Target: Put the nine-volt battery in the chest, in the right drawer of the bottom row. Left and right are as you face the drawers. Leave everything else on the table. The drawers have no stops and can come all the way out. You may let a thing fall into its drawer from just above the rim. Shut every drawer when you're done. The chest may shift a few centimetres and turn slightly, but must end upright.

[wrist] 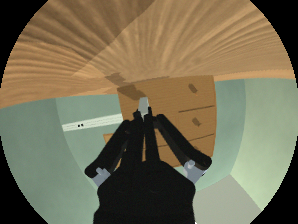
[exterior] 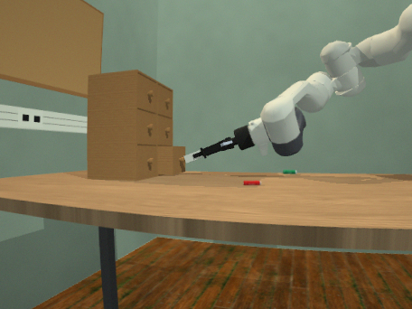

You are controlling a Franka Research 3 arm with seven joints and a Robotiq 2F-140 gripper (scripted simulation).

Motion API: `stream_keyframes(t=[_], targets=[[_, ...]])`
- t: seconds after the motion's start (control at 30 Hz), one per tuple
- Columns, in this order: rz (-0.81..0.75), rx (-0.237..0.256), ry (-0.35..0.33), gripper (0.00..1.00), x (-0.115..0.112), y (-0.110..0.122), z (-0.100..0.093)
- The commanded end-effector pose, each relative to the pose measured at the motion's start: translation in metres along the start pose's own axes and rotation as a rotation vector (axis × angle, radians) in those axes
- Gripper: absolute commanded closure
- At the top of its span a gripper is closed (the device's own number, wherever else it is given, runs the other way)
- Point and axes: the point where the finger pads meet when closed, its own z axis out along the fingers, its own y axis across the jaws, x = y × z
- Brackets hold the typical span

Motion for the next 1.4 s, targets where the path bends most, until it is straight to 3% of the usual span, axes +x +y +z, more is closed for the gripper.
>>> stream_keyframes(t=[0.0, 0.8, 1.37], targets=[[0.001, -0.007, 0.005, 0.90, -0.002, 0.003, 0.008], [0.001, -0.007, 0.005, 0.90, -0.013, 0.003, 0.039], [0.001, -0.007, 0.005, 0.90, -0.016, 0.004, 0.048]])
